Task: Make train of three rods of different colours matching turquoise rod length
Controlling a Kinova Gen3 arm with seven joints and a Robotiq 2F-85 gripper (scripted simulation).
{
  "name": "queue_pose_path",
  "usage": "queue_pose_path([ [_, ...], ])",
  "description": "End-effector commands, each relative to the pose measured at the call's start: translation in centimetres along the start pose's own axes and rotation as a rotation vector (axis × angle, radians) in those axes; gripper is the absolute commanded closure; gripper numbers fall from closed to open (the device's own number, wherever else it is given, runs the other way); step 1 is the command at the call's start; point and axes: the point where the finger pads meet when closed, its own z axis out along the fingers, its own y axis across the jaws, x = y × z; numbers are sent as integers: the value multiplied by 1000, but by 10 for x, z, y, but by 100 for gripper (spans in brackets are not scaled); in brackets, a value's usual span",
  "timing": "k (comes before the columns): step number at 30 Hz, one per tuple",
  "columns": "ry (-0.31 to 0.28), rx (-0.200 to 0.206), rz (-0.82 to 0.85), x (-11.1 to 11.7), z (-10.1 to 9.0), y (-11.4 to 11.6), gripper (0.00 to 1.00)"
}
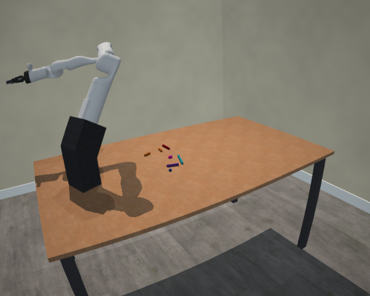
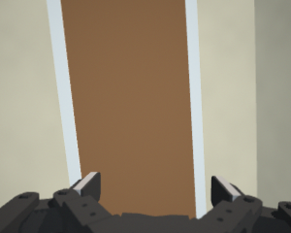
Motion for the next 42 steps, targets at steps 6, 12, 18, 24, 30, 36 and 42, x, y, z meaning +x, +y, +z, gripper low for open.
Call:
queue_pose_path([
  [6, 11, 7, -18, 13, 2, -5, 0],
  [12, 25, 21, -49, 30, 4, -13, 0],
  [18, 39, 35, -81, 47, 6, -22, 0],
  [24, 39, 35, -81, 47, 6, -22, 0],
  [30, 54, 50, -114, 65, 7, -31, 0],
  [36, 70, 65, -148, 82, 8, -41, 0],
  [42, 70, 65, -148, 82, 8, -41, 0],
])
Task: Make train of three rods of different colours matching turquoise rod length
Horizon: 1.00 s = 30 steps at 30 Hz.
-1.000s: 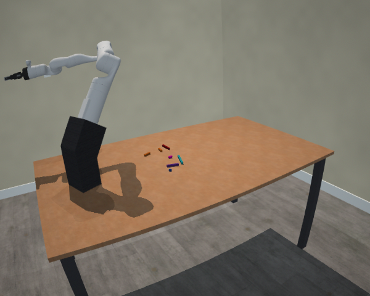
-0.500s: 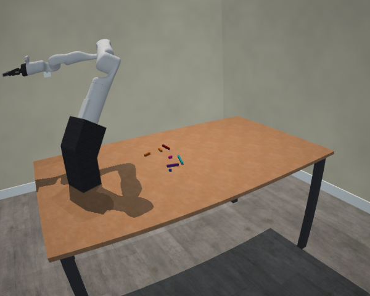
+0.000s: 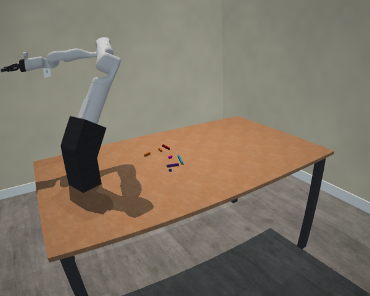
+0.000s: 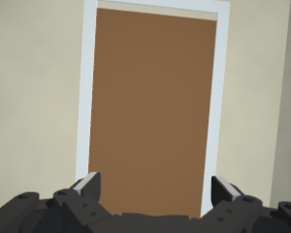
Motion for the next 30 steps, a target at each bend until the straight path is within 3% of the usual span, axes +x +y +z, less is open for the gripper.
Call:
queue_pose_path([
  [1, 18, 15, -37, 21, 3, -8, 0],
  [7, 18, 15, -37, 21, 3, -8, 0],
  [8, 35, 31, -73, 41, 5, -17, 0],
  [17, 35, 31, -73, 41, 5, -17, 0],
  [18, 53, 47, -109, 61, 7, -27, 0],
  [24, 53, 47, -109, 61, 7, -27, 0],
  [25, 71, 63, -146, 81, 8, -37, 0],
  [30, 71, 63, -146, 81, 8, -37, 0],
])
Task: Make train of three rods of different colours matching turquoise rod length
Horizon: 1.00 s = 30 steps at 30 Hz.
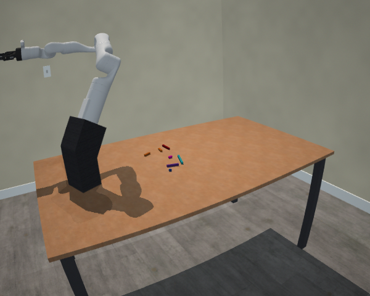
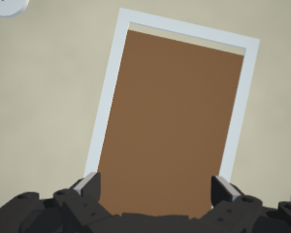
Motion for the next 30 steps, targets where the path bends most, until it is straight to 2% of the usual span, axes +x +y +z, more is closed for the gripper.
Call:
queue_pose_path([
  [1, 1, 1, -4, 2, 1, 0, 0],
  [4, 1, 1, -4, 2, 1, 0, 0],
  [5, 20, 17, -42, 24, 4, -9, 0],
  [11, 20, 17, -42, 24, 4, -9, 0],
  [12, 40, 34, -81, 46, 6, -17, 0],
  [21, 40, 34, -81, 46, 6, -17, 0],
  [22, 61, 51, -121, 69, 8, -27, 0],
  [28, 61, 51, -121, 69, 8, -27, 0],
  [29, 83, 68, -161, 91, 9, -38, 0],
  [30, 83, 68, -161, 91, 9, -38, 0],
])
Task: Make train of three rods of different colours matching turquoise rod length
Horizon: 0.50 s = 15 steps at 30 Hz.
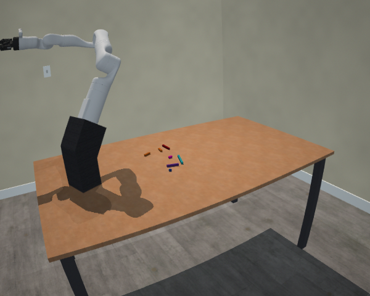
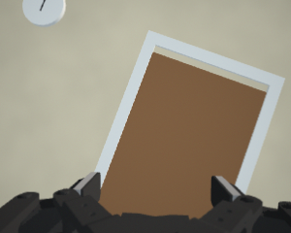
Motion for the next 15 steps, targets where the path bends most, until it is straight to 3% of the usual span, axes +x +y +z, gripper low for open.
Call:
queue_pose_path([
  [1, 16, 9, -22, 17, 3, -4, 0],
  [8, 16, 9, -22, 17, 3, -4, 0],
  [9, 39, 26, -63, 41, 6, -12, 0],
  [15, 39, 26, -63, 41, 6, -12, 0],
])
